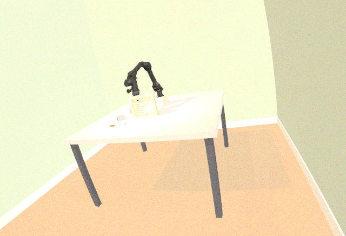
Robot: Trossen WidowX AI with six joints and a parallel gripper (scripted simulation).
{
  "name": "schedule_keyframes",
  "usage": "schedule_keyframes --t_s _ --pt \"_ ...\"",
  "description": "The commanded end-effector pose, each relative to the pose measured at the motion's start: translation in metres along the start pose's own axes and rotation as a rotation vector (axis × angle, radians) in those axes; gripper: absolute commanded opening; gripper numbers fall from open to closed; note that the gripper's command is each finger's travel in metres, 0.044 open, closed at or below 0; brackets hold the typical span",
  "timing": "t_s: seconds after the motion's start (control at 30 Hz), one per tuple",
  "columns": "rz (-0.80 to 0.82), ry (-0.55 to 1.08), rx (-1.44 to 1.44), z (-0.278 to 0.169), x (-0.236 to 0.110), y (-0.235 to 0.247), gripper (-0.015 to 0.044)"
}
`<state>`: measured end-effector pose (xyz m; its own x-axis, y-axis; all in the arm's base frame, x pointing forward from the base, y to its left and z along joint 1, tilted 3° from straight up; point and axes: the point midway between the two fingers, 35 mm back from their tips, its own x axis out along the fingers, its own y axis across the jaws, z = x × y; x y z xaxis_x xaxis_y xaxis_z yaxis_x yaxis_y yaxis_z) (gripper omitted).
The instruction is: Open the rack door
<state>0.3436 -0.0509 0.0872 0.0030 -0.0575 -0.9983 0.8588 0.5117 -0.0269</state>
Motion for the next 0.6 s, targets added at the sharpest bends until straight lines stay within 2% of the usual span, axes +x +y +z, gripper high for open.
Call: schedule_keyframes --t_s 0.0,0.57 --pt "0.007 0.007 -0.249 -0.0032 0.0011 0.0029 0.0283" --pt "0.009 0.004 -1.091 -0.0032 0.0011 0.0029 0.0283"
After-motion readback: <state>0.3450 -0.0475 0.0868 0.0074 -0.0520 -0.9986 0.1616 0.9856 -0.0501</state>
